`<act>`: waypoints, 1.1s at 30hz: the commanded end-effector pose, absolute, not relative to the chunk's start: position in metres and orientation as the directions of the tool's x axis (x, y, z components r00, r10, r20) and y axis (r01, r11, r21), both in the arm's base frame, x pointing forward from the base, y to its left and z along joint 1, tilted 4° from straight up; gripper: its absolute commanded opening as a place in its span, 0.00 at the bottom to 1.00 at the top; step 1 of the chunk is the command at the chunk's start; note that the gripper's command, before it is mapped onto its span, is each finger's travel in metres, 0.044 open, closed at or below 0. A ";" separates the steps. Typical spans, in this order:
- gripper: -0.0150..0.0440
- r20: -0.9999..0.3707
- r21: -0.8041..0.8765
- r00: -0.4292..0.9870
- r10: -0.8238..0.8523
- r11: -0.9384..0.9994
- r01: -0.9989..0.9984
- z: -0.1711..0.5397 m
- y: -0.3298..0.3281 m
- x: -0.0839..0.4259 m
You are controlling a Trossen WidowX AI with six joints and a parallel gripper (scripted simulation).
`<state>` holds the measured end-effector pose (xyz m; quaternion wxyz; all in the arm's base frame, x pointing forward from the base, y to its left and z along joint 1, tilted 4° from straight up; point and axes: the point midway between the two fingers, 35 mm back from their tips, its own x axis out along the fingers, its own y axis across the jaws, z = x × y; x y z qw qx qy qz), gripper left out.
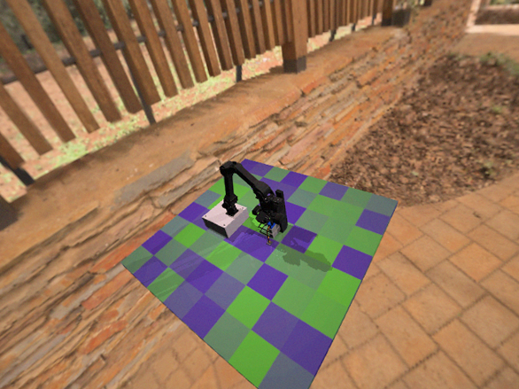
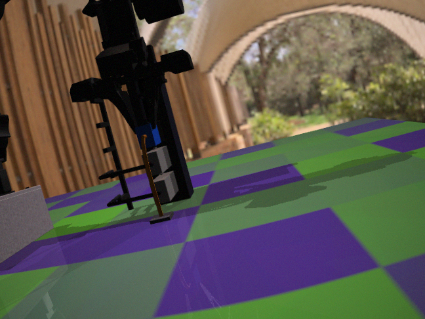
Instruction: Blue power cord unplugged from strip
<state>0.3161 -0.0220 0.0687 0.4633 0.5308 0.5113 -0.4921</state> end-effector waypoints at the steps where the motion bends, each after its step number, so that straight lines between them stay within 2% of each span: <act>1: 0.25 -0.999 -0.010 -0.007 0.050 -0.066 0.998 0.069 -0.042 0.316; 21: 0.25 -0.999 -0.012 -0.009 0.047 -0.068 0.998 0.069 -0.075 0.311; 33: 0.79 -0.999 -0.013 -0.010 0.049 -0.069 0.998 0.068 -0.069 0.310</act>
